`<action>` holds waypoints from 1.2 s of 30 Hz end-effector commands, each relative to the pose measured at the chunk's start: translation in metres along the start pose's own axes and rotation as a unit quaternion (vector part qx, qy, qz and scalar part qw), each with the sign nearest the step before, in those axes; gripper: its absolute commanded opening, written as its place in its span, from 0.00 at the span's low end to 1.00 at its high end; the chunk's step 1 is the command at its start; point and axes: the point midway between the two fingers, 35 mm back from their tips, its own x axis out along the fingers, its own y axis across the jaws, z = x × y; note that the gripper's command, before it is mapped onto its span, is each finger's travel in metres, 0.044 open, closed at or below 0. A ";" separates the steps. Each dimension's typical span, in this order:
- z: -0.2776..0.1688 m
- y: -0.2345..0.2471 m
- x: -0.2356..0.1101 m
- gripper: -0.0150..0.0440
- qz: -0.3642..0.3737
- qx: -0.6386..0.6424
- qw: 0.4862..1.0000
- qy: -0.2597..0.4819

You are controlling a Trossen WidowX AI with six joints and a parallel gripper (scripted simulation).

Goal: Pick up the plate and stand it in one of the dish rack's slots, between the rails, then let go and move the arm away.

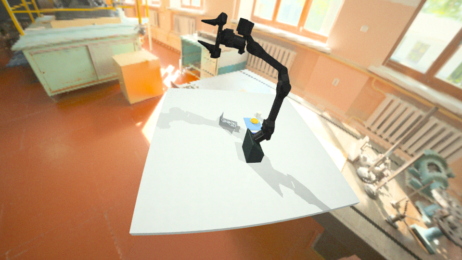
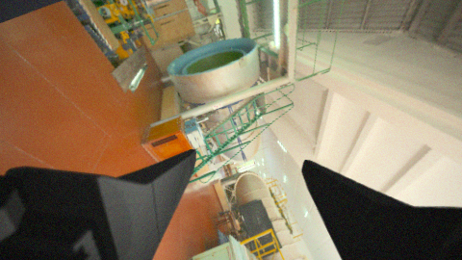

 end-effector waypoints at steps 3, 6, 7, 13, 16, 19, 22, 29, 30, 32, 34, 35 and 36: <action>-0.055 -0.002 -0.021 0.93 -0.004 0.066 0.996 0.067; -0.084 -0.001 -0.034 0.93 -0.009 0.098 0.990 0.103; -0.093 -0.001 -0.039 0.93 -0.010 0.109 0.987 0.115; -0.146 0.005 -0.067 0.93 -0.019 0.178 0.967 0.183; -0.171 0.010 -0.083 0.93 -0.025 0.214 0.953 0.215; -0.195 0.016 -0.099 0.93 -0.031 0.249 0.936 0.246; -0.218 0.023 -0.117 0.93 -0.037 0.284 0.917 0.279; -0.268 0.045 -0.162 0.93 -0.053 0.360 0.863 0.351; -0.275 0.049 -0.169 0.93 -0.056 0.371 0.854 0.362; -0.287 0.056 -0.182 0.93 -0.061 0.391 0.835 0.382; -0.299 0.064 -0.197 0.93 -0.067 0.410 0.816 0.402; -0.305 0.069 -0.204 0.93 -0.070 0.420 0.806 0.411; -0.310 0.073 -0.211 0.93 -0.073 0.429 0.796 0.421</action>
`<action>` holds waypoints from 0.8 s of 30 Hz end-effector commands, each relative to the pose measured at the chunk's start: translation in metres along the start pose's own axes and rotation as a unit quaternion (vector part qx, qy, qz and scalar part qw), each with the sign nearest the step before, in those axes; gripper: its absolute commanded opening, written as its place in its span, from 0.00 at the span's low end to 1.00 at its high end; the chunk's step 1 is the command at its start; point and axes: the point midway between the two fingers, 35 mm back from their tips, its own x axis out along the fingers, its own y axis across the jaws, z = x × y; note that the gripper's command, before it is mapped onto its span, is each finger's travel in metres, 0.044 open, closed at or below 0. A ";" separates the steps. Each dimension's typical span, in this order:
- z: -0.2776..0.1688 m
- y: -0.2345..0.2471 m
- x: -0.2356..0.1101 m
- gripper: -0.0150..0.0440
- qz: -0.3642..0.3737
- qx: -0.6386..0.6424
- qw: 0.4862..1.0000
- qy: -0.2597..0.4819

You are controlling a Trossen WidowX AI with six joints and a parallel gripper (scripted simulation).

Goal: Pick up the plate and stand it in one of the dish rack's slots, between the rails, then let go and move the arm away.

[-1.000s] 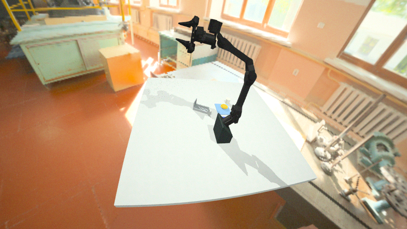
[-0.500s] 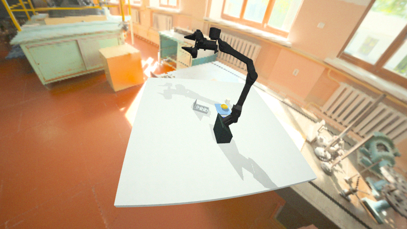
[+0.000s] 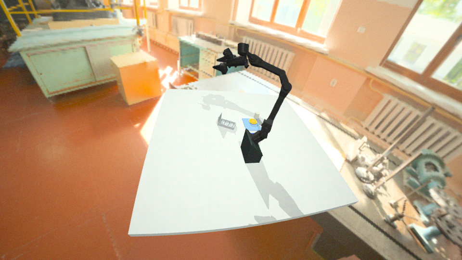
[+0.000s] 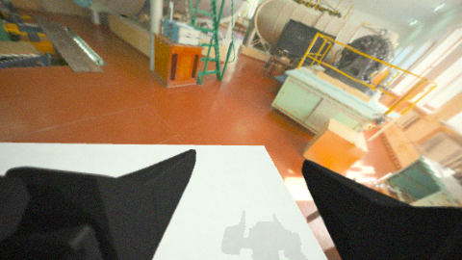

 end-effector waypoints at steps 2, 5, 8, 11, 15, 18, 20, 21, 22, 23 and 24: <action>-0.044 -0.016 -0.001 0.93 -0.015 0.059 0.997 0.054; -0.072 -0.025 -0.003 0.93 -0.026 0.096 0.991 0.088; -0.101 -0.033 -0.007 0.93 -0.037 0.132 0.983 0.122; -0.130 -0.039 -0.012 0.93 -0.048 0.168 0.972 0.155; -0.167 -0.044 -0.019 0.93 -0.064 0.214 0.954 0.198; -0.195 -0.047 -0.026 0.93 -0.077 0.248 0.938 0.231; -0.213 -0.048 -0.031 0.93 -0.085 0.270 0.926 0.252; -0.222 -0.048 -0.034 0.93 -0.089 0.280 0.919 0.262; -0.231 -0.048 -0.037 0.93 -0.094 0.291 0.912 0.273; -0.240 -0.048 -0.040 0.93 -0.098 0.301 0.905 0.283; -0.249 -0.048 -0.043 0.93 -0.102 0.311 0.898 0.293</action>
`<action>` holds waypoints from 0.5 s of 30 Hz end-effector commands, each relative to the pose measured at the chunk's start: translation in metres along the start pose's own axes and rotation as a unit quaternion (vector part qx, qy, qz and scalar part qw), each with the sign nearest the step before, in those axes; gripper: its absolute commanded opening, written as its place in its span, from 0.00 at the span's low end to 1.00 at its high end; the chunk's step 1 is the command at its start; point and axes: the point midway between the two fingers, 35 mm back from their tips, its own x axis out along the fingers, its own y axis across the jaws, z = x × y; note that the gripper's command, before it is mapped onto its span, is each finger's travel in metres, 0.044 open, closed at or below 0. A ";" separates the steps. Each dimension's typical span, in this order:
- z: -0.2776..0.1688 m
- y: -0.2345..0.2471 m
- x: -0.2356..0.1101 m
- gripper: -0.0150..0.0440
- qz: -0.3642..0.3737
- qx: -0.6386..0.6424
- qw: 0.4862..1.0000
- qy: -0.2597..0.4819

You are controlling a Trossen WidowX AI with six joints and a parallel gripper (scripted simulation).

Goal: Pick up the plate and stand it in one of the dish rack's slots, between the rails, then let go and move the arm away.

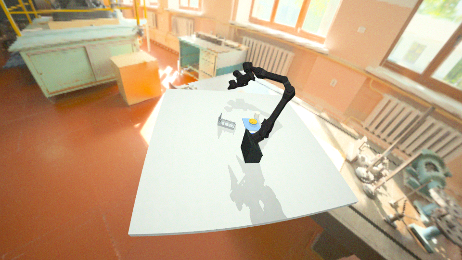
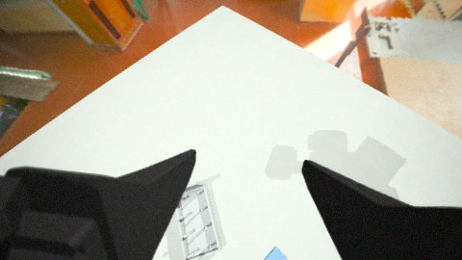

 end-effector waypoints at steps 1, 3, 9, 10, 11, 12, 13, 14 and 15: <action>-0.029 -0.018 0.008 0.93 -0.019 0.045 0.998 0.042; -0.045 -0.028 0.011 0.93 -0.029 0.068 0.995 0.064; -0.094 -0.053 0.018 0.93 -0.062 0.135 0.981 0.129; -0.103 -0.057 0.019 0.93 -0.068 0.146 0.977 0.140; -0.112 -0.061 0.019 0.93 -0.074 0.157 0.973 0.151; -0.121 -0.064 0.019 0.93 -0.080 0.168 0.969 0.162; -0.130 -0.068 0.020 0.93 -0.086 0.178 0.965 0.173; -0.139 -0.071 0.020 0.93 -0.092 0.189 0.960 0.184; -0.148 -0.074 0.019 0.93 -0.098 0.199 0.955 0.195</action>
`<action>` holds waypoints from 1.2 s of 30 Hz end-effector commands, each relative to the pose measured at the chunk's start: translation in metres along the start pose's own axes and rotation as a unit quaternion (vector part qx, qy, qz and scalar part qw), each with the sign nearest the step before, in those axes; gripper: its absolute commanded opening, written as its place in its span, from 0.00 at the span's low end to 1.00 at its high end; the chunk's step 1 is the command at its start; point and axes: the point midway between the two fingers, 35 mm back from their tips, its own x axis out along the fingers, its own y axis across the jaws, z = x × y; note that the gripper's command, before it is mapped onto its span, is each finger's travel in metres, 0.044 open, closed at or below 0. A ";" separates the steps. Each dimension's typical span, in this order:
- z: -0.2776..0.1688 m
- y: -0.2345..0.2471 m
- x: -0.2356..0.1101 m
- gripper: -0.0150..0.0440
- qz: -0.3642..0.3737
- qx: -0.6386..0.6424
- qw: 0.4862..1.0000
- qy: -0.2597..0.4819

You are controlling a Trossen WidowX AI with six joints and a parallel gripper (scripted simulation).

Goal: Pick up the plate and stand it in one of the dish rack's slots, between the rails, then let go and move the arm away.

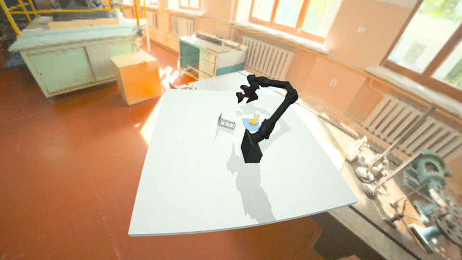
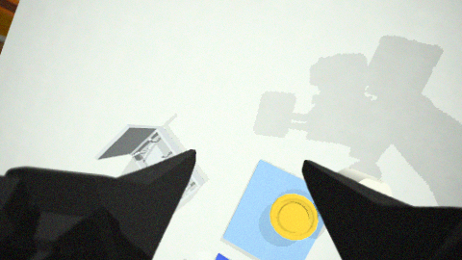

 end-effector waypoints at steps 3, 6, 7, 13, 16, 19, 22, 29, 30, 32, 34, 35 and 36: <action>-0.040 -0.031 0.018 0.93 -0.038 0.062 0.995 0.062; -0.062 -0.048 0.025 0.93 -0.058 0.093 0.990 0.094; -0.070 -0.053 0.027 0.93 -0.065 0.103 0.987 0.104; -0.105 -0.074 0.033 0.93 -0.096 0.144 0.974 0.149; -0.106 -0.076 0.033 0.93 -0.096 0.144 0.973 0.149; -0.107 -0.076 0.035 0.93 -0.096 0.144 0.974 0.149; -0.108 -0.077 0.040 0.93 -0.096 0.144 0.974 0.149; -0.111 -0.079 0.050 0.93 -0.096 0.144 0.974 0.149; -0.112 -0.079 0.052 0.93 -0.096 0.144 0.974 0.149; -0.113 -0.080 0.055 0.93 -0.096 0.144 0.974 0.149; -0.114 -0.080 0.058 0.93 -0.096 0.144 0.974 0.149; -0.114 -0.080 0.059 0.93 -0.096 0.144 0.974 0.149; -0.115 -0.081 0.061 0.93 -0.096 0.144 0.974 0.149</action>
